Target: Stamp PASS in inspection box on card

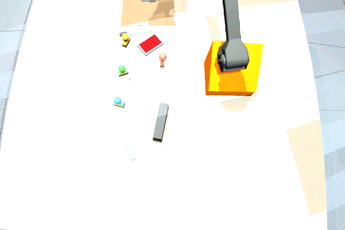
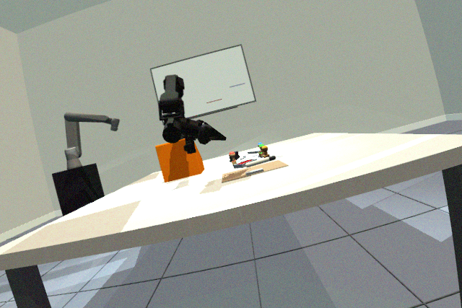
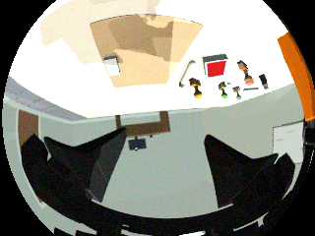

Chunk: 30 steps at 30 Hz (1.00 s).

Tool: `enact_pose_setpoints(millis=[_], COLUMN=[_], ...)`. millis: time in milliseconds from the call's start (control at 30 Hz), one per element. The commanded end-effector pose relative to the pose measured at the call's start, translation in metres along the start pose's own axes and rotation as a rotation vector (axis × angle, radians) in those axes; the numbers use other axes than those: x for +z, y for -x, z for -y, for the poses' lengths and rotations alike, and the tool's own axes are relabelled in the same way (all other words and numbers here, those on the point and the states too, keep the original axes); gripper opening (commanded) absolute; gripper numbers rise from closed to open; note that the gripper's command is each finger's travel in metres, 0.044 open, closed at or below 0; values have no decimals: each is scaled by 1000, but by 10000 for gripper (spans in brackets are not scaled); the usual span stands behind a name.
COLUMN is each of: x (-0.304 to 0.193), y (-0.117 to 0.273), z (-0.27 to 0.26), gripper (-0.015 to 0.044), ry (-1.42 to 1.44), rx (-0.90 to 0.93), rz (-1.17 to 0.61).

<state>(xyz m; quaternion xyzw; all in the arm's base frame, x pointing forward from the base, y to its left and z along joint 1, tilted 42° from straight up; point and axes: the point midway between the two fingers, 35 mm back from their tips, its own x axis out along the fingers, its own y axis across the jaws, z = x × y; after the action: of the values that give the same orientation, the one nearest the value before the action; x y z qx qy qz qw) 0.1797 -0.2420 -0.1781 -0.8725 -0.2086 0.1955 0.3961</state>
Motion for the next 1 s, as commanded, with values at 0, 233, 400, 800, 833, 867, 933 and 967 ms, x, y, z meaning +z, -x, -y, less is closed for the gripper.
enact_pose_setpoints(millis=[0,233,400,800,833,867,933,967], x=[-1,-43,-64,-56,-54,-52,-52,-52], y=[-2,-73,-134,-258,-265,-269,-270,-270], z=[1,40,85,232,244,251,254,254], gripper=[374,213,213,213,213,213,213,213], ry=[18,732,1284,2504,2577,2621,2635,2635], rx=[-3,-207,-459,-1339,-1407,-1447,-1461,-1461], rz=[10,334,474,466,439,420,414,414])
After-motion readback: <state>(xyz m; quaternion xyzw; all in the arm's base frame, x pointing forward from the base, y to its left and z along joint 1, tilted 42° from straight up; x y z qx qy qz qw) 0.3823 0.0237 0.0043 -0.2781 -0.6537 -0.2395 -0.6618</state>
